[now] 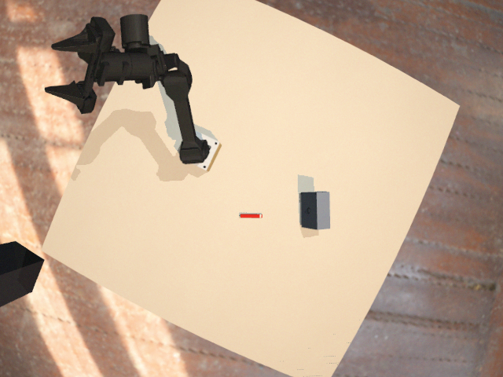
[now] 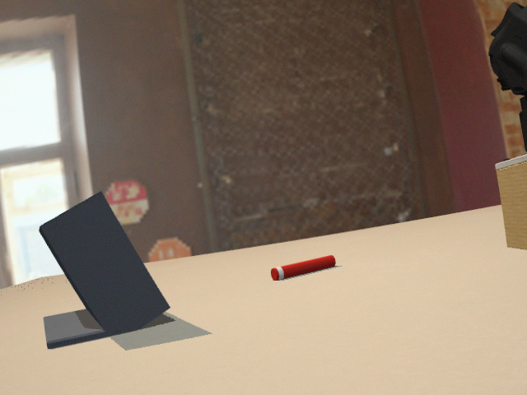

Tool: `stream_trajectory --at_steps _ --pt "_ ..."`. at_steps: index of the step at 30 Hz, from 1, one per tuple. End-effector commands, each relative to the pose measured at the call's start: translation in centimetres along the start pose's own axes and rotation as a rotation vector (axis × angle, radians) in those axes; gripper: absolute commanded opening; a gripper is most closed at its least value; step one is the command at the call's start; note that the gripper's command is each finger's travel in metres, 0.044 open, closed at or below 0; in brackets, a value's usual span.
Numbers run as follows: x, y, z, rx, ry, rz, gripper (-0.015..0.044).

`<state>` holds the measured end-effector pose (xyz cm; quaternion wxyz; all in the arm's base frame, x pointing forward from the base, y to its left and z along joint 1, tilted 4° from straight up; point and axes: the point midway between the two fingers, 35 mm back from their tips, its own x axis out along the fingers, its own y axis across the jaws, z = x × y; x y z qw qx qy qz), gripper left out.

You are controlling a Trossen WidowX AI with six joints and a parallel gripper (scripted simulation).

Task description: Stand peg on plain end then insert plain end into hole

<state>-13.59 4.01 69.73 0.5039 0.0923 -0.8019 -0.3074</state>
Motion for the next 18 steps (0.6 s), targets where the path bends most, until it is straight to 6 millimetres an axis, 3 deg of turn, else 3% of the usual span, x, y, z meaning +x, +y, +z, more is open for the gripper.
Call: stream_trajectory --at_steps 1,18 --pt "0.8 -3.0 -4.3 -0.119 0.105 -0.050 0.0440" --pt "-0.1 -12.1 -16.0 -0.450 0.442 -0.156 0.0440"
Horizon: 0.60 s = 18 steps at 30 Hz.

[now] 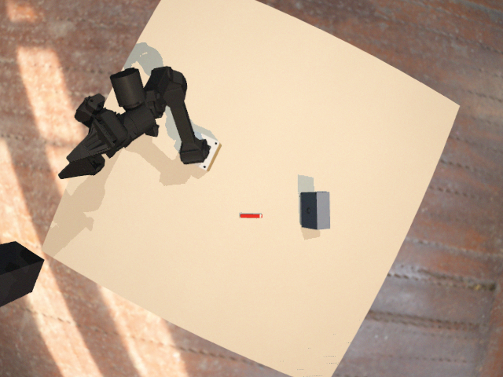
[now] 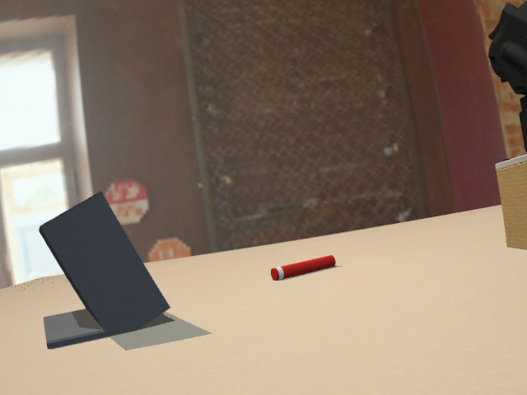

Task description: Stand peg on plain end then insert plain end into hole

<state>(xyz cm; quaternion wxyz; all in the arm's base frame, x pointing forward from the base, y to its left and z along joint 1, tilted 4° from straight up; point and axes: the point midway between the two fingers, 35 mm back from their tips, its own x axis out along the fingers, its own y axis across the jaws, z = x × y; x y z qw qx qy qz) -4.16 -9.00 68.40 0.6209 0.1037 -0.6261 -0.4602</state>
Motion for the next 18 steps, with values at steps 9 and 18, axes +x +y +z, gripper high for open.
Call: stream_trajectory --at_steps 9,18 --pt "1.4 -3.9 -12.5 -0.262 0.322 -0.040 0.0440" --pt "0.0 -6.7 -21.2 -0.441 0.561 -0.024 0.0440"
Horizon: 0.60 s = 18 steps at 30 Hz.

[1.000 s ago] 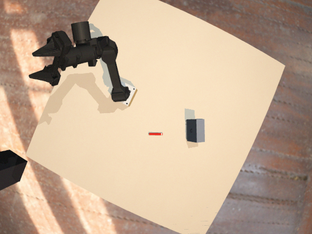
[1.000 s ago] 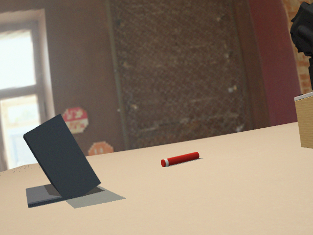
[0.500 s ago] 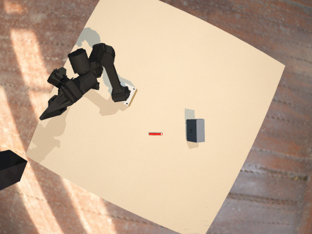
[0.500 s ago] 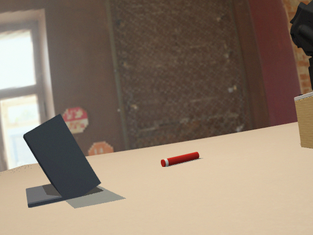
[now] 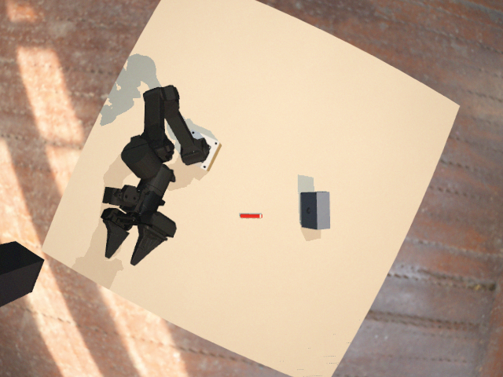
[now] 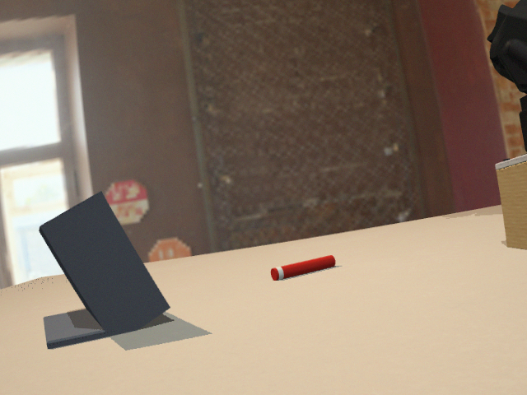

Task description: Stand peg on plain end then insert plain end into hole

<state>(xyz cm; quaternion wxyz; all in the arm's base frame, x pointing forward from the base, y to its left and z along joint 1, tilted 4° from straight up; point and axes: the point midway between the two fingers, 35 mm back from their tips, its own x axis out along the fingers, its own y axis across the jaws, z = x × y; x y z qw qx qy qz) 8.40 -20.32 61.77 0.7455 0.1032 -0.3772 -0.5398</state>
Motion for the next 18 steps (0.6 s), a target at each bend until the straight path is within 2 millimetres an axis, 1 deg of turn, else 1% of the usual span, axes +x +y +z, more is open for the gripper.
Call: stream_trajectory --at_steps 1,10,18 --pt "1.2 0.3 -5.0 -0.106 0.129 0.015 0.0440" --pt "2.0 0.4 -13.8 -0.308 0.353 0.061 0.0440" --pt "1.4 0.3 -21.0 -0.484 0.542 0.126 0.0440"
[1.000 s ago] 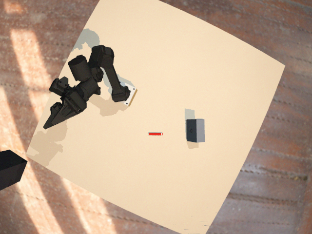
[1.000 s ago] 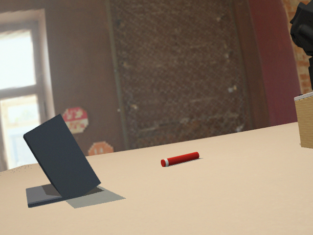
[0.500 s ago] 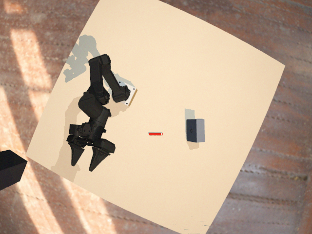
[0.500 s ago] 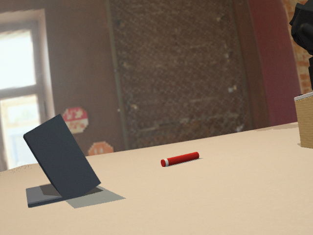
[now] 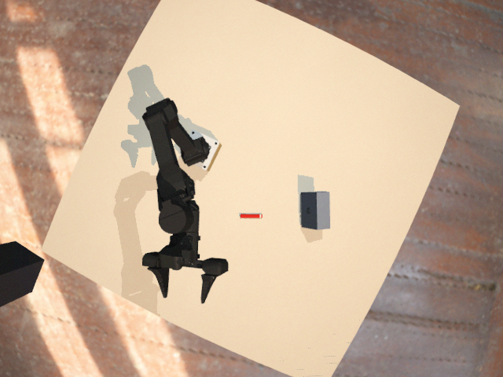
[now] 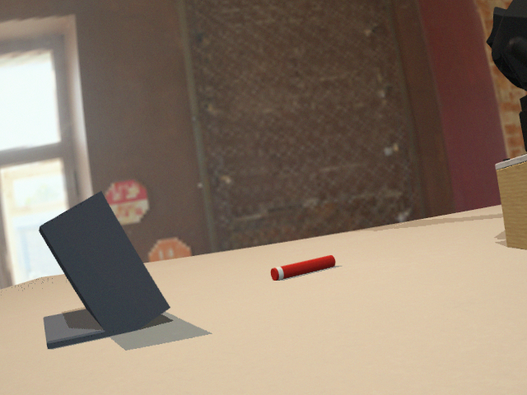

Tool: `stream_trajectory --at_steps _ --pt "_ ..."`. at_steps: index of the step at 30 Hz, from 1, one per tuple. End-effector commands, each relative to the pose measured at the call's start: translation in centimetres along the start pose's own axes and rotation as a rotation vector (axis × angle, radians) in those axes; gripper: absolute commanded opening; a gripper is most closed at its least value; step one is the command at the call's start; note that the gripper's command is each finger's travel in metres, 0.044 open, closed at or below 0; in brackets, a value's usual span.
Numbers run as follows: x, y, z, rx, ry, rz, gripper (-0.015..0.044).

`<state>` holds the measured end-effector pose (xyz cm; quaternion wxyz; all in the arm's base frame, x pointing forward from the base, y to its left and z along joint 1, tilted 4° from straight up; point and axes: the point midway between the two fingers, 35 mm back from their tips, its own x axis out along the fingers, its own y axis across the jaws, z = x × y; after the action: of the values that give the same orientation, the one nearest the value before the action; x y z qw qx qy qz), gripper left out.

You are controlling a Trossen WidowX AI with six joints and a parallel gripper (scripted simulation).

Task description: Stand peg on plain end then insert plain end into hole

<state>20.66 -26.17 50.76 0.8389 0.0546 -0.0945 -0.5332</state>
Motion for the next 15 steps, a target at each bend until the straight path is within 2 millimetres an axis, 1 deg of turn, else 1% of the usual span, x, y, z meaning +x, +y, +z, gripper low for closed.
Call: stream_trajectory --at_steps 1,8,15 --pt "1.5 1.5 -4.0 -0.112 0.112 0.043 0.0440" --pt "2.6 3.6 -9.5 -0.264 0.259 0.117 0.0440" --pt "3.0 5.3 -15.2 -0.414 0.402 0.205 0.0440"
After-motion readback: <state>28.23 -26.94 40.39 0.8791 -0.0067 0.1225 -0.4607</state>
